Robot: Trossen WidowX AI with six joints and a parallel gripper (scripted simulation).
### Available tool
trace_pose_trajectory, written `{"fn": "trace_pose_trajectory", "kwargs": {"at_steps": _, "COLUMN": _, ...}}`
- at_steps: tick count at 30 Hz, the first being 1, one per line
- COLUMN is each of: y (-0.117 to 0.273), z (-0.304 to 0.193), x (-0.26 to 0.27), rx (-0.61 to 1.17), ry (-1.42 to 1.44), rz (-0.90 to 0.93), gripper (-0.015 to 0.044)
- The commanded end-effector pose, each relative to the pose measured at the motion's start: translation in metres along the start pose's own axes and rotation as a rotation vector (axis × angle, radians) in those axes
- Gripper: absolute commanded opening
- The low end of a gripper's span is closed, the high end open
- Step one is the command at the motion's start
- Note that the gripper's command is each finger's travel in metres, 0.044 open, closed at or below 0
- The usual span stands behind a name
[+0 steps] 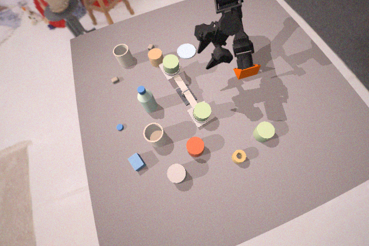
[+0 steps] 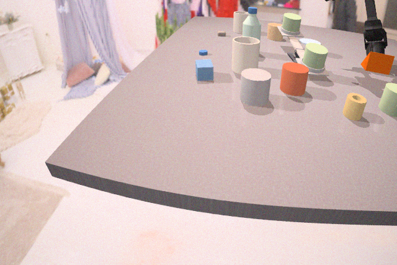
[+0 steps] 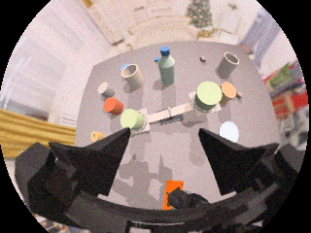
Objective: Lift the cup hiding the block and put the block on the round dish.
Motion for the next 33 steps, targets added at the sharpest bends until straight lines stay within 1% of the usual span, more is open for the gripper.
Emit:
{"fn": "trace_pose_trajectory", "kwargs": {"at_steps": 1, "y": -0.005, "z": 0.006, "x": 0.01, "rx": 0.047, "ry": -0.11, "rz": -0.008, "gripper": 0.044}}
{"fn": "trace_pose_trajectory", "kwargs": {"at_steps": 17, "y": -0.049, "z": 0.017, "x": 0.056, "rx": 0.242, "ry": -0.579, "rz": -0.146, "gripper": 0.044}}
{"fn": "trace_pose_trajectory", "kwargs": {"at_steps": 33, "y": -0.108, "z": 0.01, "x": 0.098, "rx": 0.382, "ry": -1.047, "rz": -0.385, "gripper": 0.044}}
Point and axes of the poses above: the point midway between the two fingers, 35 mm back from their tips, its own y axis back along the fingers, its own x axis across the jaws, z = x × y, the point moved 2 cm from there along y, back along the fingers
